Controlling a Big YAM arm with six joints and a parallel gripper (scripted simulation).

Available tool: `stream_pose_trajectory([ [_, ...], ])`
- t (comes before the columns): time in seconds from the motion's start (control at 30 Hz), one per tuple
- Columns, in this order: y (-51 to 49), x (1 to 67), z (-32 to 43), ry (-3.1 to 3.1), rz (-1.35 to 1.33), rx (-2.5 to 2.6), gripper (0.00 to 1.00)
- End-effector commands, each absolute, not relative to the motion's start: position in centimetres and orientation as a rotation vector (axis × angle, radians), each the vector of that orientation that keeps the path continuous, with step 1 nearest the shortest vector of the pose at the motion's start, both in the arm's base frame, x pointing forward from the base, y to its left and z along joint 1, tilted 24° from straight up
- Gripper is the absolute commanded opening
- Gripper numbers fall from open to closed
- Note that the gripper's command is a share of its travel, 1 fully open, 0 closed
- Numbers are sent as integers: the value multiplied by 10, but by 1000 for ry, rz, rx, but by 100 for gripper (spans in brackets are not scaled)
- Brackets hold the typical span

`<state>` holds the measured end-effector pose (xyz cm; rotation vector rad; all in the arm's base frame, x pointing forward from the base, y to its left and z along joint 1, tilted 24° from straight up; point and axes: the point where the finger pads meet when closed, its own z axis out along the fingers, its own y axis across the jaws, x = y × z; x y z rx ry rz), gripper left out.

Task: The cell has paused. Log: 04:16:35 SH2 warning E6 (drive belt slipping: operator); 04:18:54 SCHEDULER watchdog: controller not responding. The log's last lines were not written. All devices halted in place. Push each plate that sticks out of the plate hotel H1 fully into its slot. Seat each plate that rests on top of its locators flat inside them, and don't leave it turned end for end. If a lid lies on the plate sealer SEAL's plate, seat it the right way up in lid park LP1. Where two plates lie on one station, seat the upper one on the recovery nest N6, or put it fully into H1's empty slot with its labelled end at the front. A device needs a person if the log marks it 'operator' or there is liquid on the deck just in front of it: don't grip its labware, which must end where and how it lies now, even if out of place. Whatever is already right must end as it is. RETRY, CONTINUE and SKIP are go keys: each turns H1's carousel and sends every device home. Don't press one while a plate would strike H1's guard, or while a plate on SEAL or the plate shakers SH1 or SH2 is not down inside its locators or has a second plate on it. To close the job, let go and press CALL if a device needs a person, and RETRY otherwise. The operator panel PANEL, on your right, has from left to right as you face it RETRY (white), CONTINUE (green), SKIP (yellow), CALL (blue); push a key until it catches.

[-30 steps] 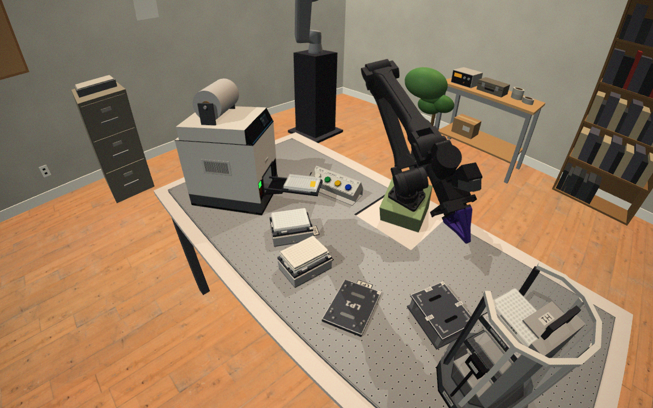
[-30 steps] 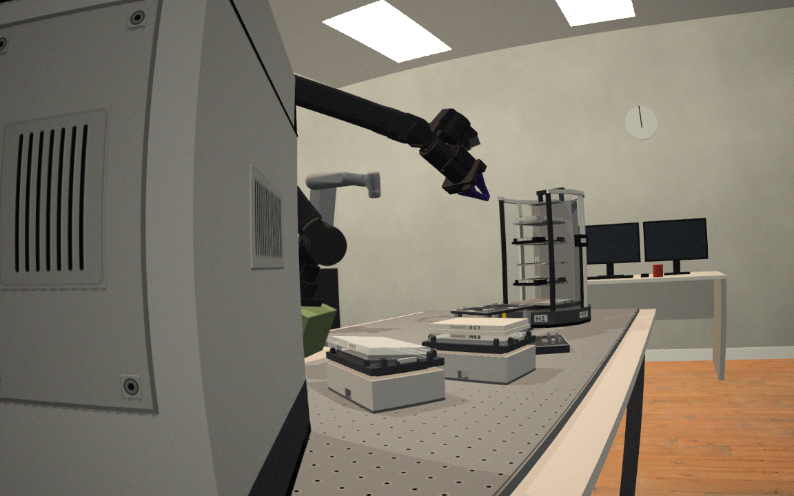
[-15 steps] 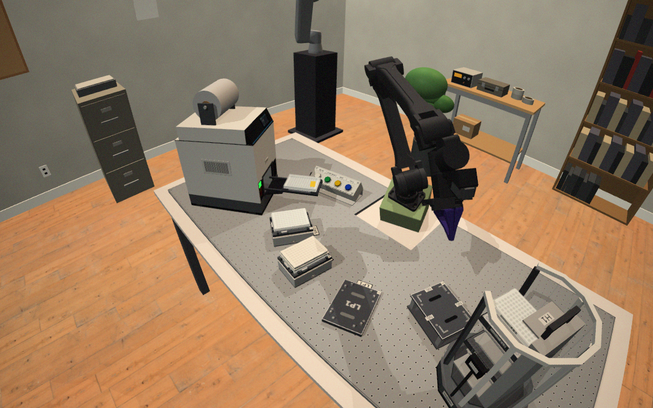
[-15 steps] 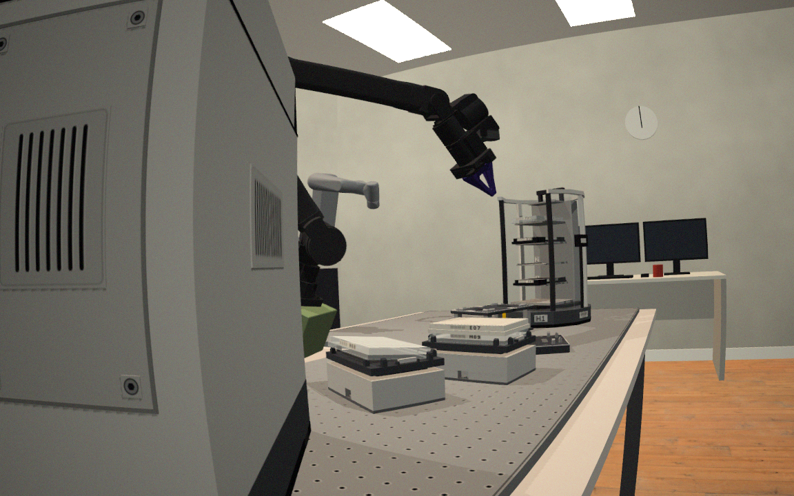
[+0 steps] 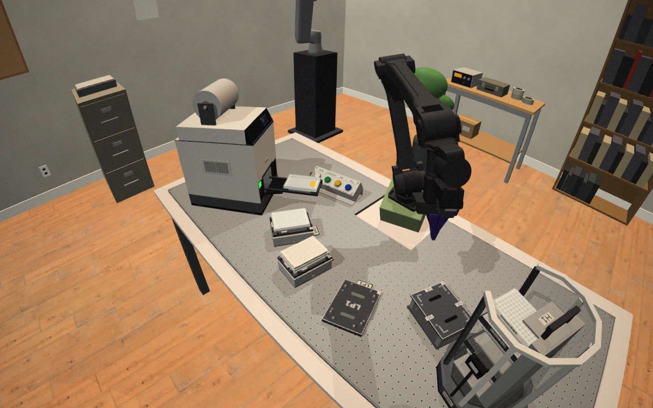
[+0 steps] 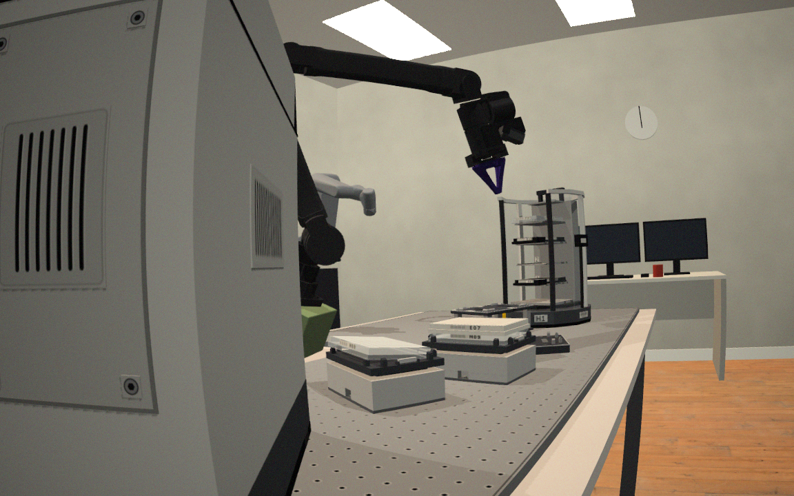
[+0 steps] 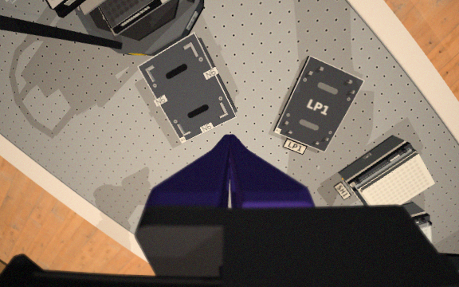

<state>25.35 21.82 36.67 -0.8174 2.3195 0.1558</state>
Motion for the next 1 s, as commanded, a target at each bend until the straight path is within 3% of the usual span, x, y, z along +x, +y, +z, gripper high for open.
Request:
stream_pose_trajectory([
  [0.0, 210, 266, 394, 2422, 140, -687, 0],
  [0.6, 165, 295, 398, 2623, 30, -589, 0],
  [0.97, 131, 295, 377, 2719, 108, -167, 0],
])
